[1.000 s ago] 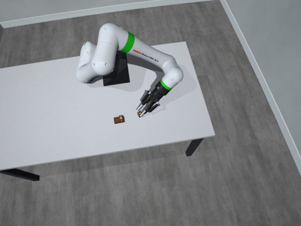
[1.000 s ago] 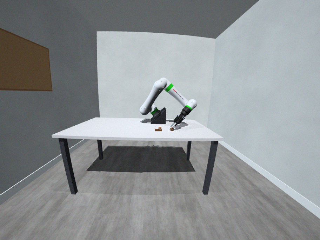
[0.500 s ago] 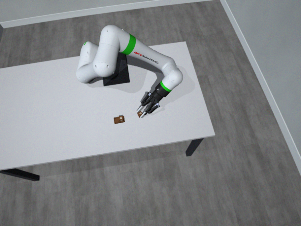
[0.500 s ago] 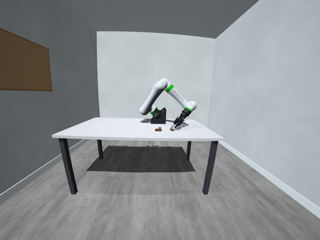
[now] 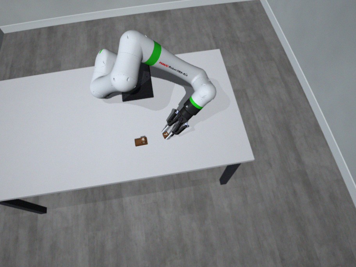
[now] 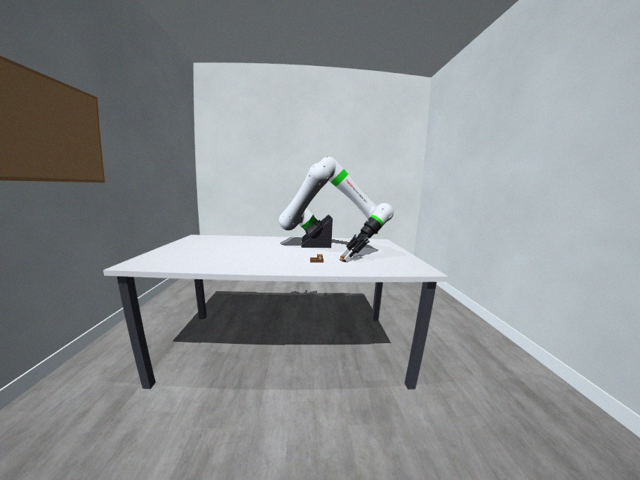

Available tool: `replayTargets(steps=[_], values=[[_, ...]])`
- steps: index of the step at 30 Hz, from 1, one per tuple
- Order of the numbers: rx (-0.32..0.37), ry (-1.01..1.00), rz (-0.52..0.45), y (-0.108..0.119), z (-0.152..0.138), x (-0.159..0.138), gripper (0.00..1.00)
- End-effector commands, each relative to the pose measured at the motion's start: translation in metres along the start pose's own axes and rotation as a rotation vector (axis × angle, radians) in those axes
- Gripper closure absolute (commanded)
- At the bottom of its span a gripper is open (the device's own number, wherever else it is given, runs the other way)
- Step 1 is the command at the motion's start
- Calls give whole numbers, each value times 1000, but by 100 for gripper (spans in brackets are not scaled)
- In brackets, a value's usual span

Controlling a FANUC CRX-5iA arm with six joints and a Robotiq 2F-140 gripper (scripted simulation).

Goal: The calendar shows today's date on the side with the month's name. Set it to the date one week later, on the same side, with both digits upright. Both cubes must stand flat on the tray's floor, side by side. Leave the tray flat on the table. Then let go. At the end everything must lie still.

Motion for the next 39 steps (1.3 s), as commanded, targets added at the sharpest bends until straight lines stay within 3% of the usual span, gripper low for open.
replayTargets(steps=[1, 36, 37, 39], values=[[0, 0, 0, 0, 0, 0, 72], [0, 0, 0, 0, 0, 0, 72], [0, 0, 0, 0, 0, 0, 84], [0, 0, 0, 0, 0, 0, 84]])
Point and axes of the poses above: the point where the finger pads meet when closed, its own y axis back along the fingers, its own z axis across the jaws, x = y × z, the point moved 6 cm from there along y, back along the fingers, and after that the axes turned 13 degrees about -y, right-handed, at the moved point
